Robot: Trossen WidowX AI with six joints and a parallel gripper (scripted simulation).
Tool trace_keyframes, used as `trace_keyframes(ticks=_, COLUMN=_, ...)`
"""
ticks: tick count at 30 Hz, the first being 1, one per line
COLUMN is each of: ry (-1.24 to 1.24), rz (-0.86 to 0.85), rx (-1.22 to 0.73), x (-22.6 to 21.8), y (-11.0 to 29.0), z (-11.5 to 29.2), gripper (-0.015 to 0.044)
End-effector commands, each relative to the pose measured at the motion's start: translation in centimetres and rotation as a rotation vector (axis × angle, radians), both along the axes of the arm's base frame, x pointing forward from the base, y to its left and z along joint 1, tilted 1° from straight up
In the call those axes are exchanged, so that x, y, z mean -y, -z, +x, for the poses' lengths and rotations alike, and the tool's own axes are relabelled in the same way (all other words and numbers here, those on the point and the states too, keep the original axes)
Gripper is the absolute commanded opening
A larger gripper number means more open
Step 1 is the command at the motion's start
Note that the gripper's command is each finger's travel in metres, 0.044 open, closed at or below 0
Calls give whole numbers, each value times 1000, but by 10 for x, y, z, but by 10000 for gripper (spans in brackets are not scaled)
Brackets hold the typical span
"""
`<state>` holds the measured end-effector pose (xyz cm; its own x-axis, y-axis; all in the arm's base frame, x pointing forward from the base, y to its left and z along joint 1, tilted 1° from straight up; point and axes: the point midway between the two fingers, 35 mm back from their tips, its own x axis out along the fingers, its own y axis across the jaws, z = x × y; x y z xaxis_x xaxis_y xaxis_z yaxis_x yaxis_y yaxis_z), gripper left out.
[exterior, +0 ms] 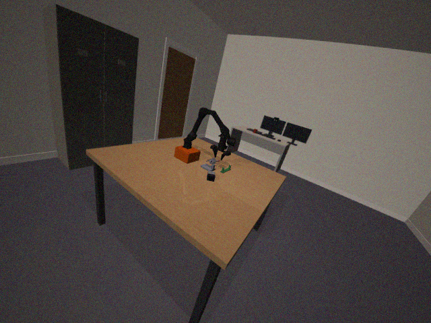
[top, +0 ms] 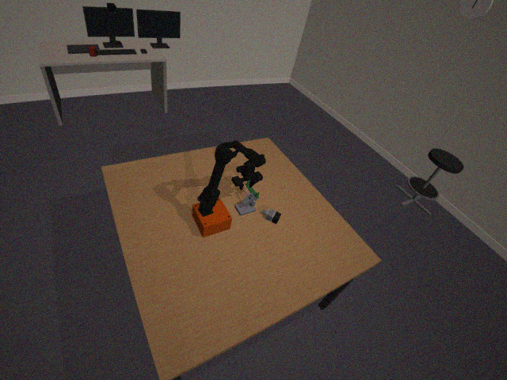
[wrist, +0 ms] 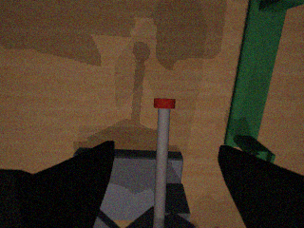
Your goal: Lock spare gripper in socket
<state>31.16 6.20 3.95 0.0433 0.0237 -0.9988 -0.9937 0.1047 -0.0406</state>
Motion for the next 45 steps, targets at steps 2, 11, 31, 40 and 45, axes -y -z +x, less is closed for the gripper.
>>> trace_keyframes(ticks=2, ry=-3, rz=-2, rx=2, x=0, y=9, z=1, gripper=300)
trace_keyframes(ticks=11, ry=-3, rz=-2, rx=2, x=-1, y=24, z=1, gripper=300)
trace_keyframes(ticks=31, ry=-3, rz=-2, rx=1, x=-2, y=44, z=0, gripper=221)
trace_keyframes(ticks=40, ry=-3, rz=-2, rx=1, x=-2, y=44, z=0, gripper=5)
trace_keyframes(ticks=45, ry=-3, rz=-2, rx=1, x=-2, y=44, z=0, gripper=0)
